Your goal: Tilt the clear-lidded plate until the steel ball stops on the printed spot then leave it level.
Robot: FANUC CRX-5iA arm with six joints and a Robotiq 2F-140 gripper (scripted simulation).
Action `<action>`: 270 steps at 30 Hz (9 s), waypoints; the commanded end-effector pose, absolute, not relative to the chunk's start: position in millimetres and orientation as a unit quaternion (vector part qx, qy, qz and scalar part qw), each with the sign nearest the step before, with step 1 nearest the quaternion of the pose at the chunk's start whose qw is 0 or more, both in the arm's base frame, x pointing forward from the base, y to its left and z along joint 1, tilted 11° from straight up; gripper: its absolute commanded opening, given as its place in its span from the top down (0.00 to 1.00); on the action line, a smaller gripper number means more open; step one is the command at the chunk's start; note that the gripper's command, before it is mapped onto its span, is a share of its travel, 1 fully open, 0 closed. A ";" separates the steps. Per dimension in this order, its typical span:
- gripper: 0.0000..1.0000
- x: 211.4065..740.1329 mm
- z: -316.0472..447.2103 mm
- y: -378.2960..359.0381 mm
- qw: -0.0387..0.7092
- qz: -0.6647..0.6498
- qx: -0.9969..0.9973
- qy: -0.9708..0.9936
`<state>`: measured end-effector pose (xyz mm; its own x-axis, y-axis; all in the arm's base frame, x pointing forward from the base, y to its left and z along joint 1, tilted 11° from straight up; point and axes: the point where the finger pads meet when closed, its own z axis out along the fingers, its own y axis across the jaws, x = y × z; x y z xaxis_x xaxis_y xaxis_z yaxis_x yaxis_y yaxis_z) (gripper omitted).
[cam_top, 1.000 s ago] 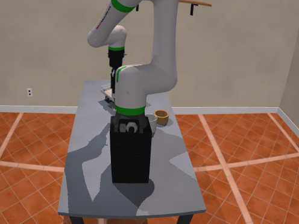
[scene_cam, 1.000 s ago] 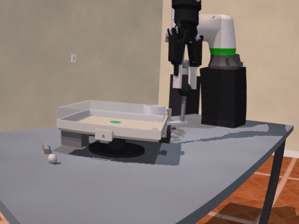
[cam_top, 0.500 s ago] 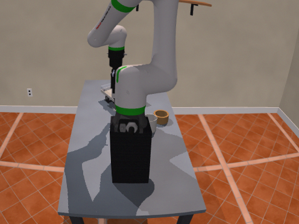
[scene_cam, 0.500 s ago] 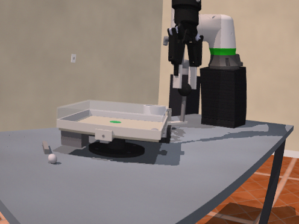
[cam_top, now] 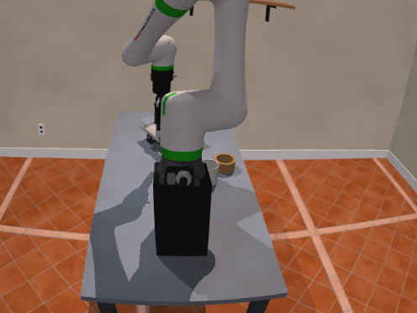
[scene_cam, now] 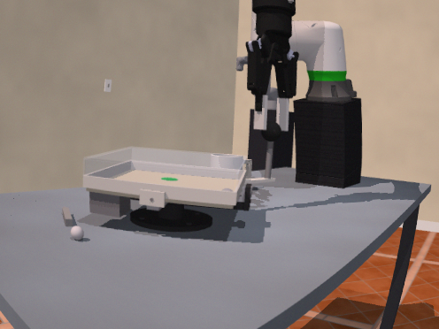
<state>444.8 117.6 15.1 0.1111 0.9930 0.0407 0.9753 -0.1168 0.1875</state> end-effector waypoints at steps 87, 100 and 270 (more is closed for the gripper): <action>0.58 451.7 -19.1 118.3 0.057 0.078 0.743 0.662; 0.58 451.7 -19.1 118.3 0.057 0.078 0.743 0.662; 0.90 451.1 -19.7 113.8 0.057 0.078 0.743 0.662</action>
